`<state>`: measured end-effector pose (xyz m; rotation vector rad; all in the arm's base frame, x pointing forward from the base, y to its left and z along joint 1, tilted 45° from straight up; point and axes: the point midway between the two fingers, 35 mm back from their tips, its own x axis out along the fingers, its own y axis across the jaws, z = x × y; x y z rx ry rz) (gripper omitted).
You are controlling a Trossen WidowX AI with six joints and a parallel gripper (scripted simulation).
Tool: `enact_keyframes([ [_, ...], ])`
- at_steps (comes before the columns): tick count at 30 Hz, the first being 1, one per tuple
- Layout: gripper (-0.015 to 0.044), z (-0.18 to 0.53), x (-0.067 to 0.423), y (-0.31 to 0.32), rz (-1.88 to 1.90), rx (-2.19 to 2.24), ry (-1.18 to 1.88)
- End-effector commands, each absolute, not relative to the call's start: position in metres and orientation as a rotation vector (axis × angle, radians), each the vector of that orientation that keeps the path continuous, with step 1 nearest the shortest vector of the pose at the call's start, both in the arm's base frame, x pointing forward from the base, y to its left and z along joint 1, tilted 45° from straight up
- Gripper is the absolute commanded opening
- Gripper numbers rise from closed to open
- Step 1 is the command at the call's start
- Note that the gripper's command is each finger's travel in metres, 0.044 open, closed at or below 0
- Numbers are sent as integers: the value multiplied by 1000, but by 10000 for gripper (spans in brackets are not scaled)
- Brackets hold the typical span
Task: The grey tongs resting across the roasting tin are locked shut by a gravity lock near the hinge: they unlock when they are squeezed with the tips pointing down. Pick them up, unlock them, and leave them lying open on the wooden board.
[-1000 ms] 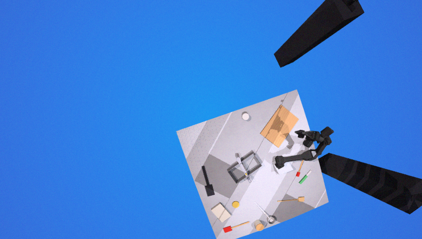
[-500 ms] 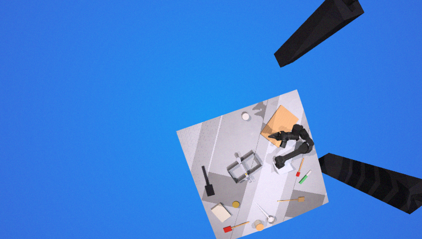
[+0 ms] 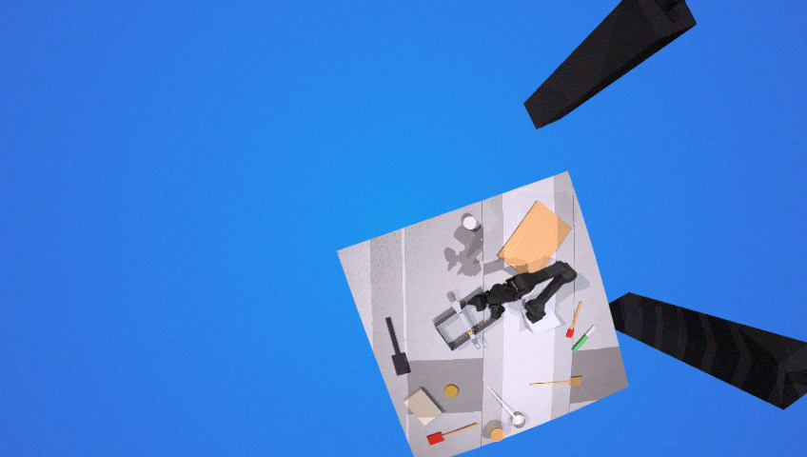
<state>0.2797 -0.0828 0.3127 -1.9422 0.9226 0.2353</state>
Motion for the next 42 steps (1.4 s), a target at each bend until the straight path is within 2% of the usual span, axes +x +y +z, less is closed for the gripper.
enact_keyframes([
  [1,260,247,305,-71,369,-1954,1041],
  [9,260,122,310,-44,601,-2052,1275],
  [42,260,94,325,-56,607,-2051,1280],
])
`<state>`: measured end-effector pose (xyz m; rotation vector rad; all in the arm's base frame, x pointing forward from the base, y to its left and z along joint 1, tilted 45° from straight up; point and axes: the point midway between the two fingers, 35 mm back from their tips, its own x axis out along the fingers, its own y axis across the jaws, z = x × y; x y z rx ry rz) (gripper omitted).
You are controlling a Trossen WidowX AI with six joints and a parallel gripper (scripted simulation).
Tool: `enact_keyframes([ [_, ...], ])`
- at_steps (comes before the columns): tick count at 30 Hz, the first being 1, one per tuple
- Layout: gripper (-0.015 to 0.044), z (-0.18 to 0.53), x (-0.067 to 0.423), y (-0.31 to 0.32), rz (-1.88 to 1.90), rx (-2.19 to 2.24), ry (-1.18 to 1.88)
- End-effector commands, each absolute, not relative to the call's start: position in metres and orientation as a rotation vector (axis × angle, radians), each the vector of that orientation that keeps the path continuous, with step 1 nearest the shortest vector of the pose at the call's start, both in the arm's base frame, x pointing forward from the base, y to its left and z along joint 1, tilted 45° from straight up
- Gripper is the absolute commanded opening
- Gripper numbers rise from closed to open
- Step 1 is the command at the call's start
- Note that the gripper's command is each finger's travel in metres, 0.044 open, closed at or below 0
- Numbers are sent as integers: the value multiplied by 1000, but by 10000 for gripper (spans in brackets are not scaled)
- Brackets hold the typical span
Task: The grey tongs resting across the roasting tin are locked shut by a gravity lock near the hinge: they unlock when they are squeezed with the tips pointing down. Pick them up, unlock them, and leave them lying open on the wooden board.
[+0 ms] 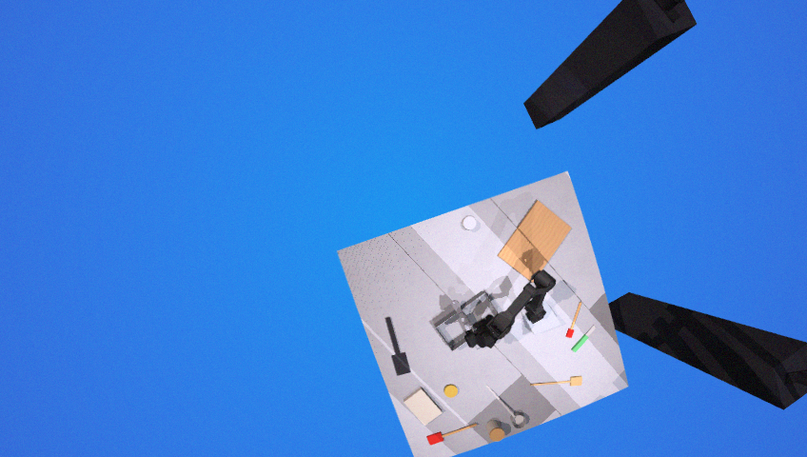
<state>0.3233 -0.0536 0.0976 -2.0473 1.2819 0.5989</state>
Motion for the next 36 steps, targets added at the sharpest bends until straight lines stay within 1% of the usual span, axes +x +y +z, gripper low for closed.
enact_keyframes([
  [1,260,93,326,-57,607,-2051,1280],
  [31,260,63,343,-88,600,-2057,1280],
  [36,129,65,342,-87,593,-2052,1283],
])
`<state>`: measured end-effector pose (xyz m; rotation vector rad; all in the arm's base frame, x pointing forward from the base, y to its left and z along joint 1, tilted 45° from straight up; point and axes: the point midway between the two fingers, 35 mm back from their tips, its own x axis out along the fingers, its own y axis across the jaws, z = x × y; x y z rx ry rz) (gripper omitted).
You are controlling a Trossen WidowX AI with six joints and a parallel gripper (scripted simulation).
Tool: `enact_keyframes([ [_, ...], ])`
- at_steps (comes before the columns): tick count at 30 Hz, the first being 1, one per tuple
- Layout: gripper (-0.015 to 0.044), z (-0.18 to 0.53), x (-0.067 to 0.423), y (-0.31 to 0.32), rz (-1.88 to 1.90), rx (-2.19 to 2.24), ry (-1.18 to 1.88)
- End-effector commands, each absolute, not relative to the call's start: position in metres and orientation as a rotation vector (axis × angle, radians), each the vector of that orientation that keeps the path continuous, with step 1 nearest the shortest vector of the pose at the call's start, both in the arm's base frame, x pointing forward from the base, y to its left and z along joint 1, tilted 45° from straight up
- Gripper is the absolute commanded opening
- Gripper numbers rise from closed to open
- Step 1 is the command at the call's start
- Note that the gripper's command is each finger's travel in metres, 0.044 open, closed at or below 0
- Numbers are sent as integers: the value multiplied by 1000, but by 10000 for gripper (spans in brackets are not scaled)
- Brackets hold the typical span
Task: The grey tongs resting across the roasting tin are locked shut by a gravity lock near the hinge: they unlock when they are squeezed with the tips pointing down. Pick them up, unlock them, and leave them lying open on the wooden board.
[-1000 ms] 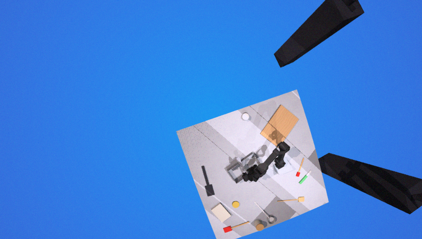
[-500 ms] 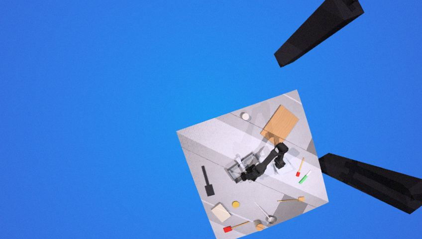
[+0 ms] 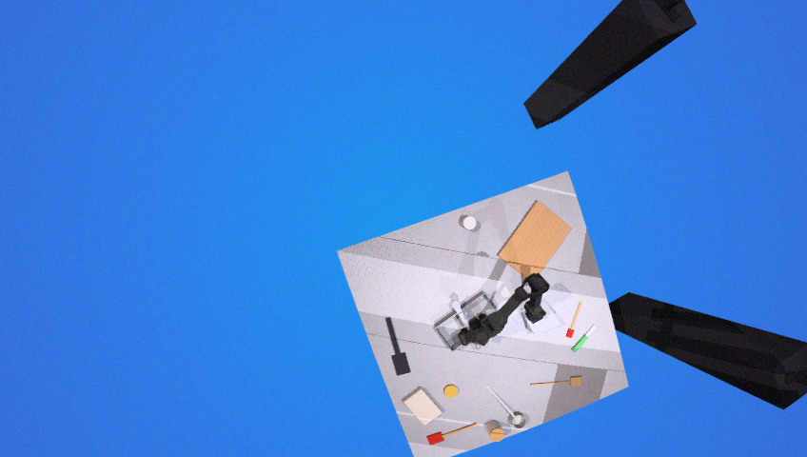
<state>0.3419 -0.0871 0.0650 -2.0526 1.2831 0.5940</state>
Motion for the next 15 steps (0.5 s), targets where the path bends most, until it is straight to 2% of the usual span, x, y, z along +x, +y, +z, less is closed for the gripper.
enact_keyframes([
  [1,103,65,342,-87,593,-2052,1283],
  [11,36,65,342,-87,593,-2052,1283],
  [15,-69,65,342,-87,593,-2052,1283],
])
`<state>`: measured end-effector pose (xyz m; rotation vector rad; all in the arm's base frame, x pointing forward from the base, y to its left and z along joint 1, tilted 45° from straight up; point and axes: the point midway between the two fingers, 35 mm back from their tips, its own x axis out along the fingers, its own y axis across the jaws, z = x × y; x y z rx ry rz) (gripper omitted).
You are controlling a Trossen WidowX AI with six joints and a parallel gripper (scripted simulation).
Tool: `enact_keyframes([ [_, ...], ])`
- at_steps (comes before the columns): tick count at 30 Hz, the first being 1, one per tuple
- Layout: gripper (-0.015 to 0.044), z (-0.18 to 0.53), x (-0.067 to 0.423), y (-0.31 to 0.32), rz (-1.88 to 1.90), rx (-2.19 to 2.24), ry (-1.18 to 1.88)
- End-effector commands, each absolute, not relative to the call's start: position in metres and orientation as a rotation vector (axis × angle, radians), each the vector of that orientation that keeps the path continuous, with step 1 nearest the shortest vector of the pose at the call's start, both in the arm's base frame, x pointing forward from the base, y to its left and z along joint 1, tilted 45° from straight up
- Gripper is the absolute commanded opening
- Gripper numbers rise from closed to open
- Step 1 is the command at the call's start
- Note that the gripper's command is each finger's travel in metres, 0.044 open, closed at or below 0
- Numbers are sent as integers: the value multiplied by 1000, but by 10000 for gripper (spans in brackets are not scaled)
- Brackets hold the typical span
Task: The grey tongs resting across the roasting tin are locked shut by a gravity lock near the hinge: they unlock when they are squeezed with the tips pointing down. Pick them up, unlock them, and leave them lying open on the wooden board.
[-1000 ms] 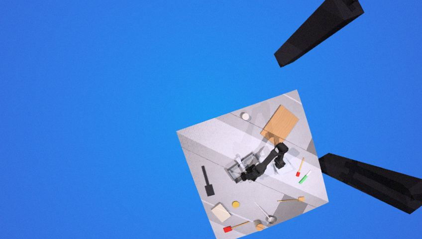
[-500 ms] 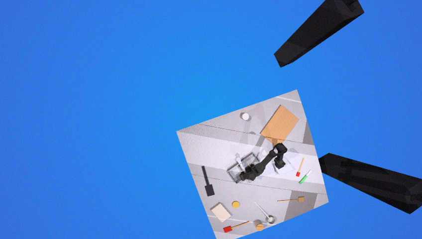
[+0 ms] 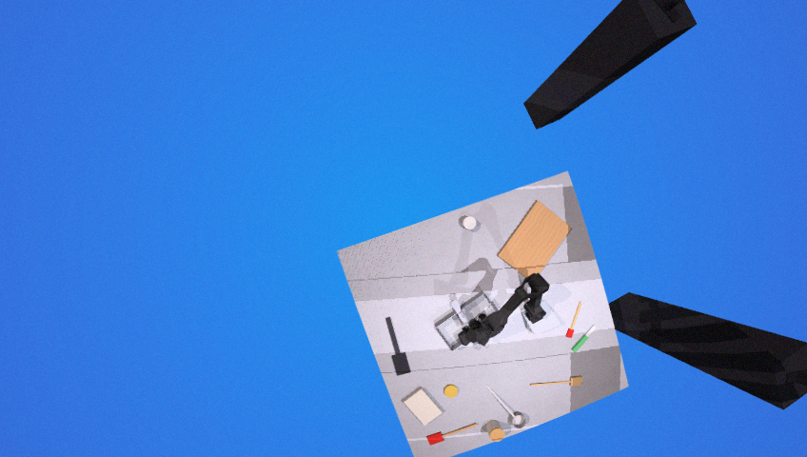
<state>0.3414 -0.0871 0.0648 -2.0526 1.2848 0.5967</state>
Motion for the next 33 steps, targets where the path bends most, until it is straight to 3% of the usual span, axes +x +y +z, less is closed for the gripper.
enact_keyframes([
  [1,-95,65,342,-87,593,-2052,1283],
  [4,-150,74,345,-78,597,-2050,1282],
  [11,-150,120,348,-33,603,-2054,1278],
  [33,-150,117,350,-34,682,-1967,1411],
])
